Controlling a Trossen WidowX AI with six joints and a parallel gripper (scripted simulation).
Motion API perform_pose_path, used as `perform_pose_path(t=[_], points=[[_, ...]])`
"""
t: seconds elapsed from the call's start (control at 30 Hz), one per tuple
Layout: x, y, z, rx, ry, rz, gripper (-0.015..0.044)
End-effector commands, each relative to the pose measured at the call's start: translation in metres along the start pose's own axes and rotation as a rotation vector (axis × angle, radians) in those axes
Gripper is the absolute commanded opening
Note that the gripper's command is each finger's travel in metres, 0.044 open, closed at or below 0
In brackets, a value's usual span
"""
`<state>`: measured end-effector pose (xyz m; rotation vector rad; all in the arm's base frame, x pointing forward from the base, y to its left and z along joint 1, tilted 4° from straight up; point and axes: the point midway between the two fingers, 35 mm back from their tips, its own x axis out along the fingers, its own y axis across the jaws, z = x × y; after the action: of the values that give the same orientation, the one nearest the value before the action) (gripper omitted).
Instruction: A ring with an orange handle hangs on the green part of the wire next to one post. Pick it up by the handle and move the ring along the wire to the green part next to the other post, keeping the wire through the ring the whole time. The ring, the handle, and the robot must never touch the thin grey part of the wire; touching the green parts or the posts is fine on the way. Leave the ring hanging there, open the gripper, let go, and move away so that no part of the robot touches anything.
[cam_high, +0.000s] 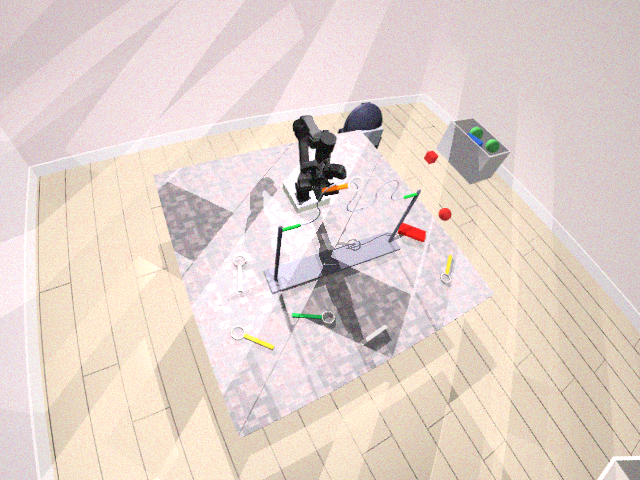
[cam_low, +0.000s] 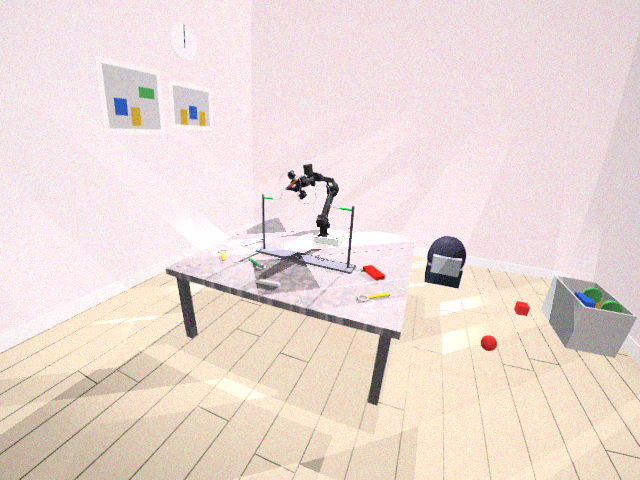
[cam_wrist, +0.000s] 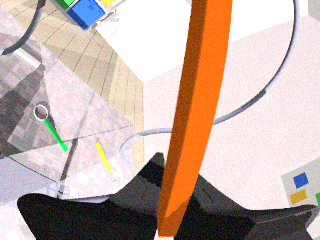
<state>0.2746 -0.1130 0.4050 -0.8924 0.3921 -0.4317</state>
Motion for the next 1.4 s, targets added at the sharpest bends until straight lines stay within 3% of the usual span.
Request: perform_pose_path(t=[0.0,1.37], points=[[-0.001,-0.004,0.0,-0.061,-0.008,-0.04,-0.015],[-0.002,-0.026,0.007,-0.553,-0.071,-0.319,-0.015]])
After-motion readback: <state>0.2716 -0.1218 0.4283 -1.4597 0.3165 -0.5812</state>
